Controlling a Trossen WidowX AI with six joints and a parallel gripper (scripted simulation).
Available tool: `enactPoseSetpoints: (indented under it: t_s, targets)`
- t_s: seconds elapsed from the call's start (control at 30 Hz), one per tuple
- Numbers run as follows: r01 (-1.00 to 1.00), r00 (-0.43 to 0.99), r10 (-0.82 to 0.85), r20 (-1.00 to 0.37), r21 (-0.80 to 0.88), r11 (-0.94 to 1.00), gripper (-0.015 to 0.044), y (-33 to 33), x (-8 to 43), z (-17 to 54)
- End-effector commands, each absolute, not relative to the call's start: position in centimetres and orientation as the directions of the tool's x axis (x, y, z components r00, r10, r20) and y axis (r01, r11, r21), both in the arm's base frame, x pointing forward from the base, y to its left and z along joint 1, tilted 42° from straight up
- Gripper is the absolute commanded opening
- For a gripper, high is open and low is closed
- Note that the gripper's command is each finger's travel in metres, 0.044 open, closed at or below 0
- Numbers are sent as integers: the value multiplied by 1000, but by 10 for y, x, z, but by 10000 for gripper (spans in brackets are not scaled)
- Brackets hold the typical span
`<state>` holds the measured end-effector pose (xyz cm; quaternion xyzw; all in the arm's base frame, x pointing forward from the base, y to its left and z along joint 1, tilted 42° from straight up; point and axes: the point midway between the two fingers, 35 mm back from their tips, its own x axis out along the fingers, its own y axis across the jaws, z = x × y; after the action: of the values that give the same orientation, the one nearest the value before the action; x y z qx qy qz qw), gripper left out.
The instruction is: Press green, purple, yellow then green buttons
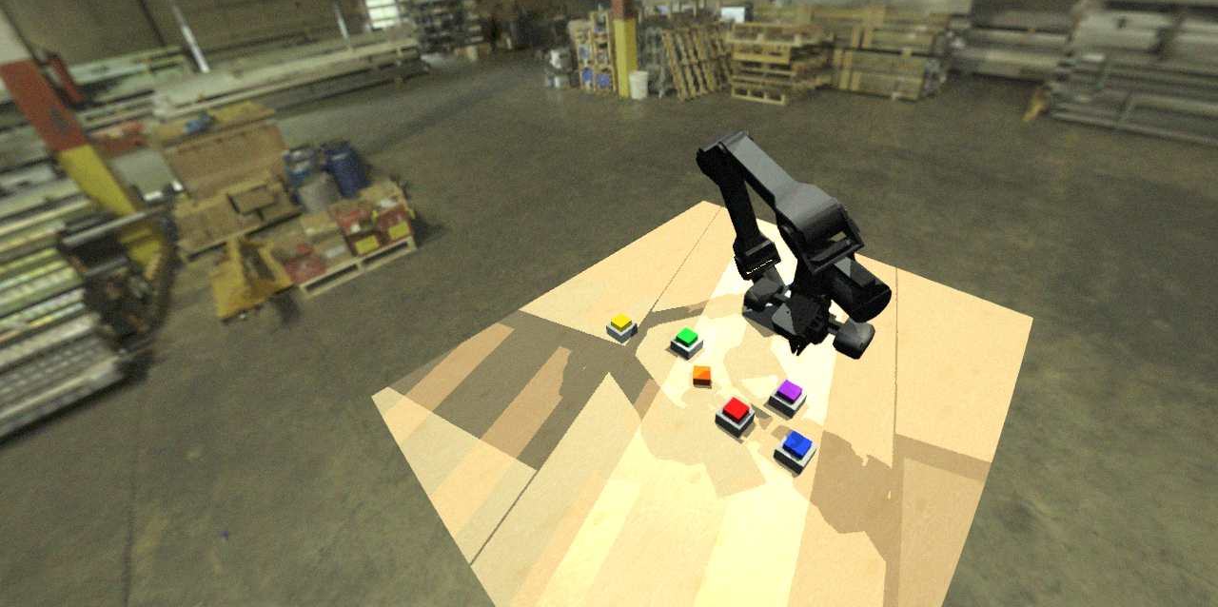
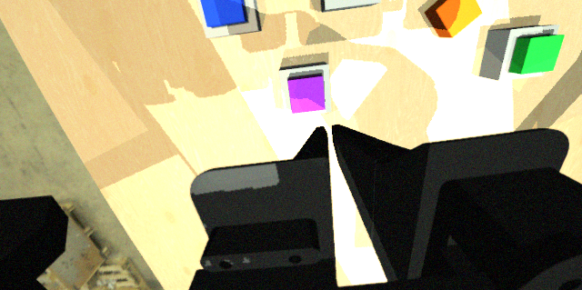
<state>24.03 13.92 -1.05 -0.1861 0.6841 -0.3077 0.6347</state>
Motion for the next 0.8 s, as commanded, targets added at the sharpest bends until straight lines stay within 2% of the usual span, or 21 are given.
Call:
enactPoseSetpoints:
  t_s: [0.0, 0.1, 0.77]
  targets:
    - [145, -128, -640, -757, -653, 743, 20, 129, 239, -31]
    - [145, -127, -642, -756, -654, 742, 20, 106, 233, -57]
    - [145, -127, -642, -756, -655, 742, 20, 90, 230, -76]
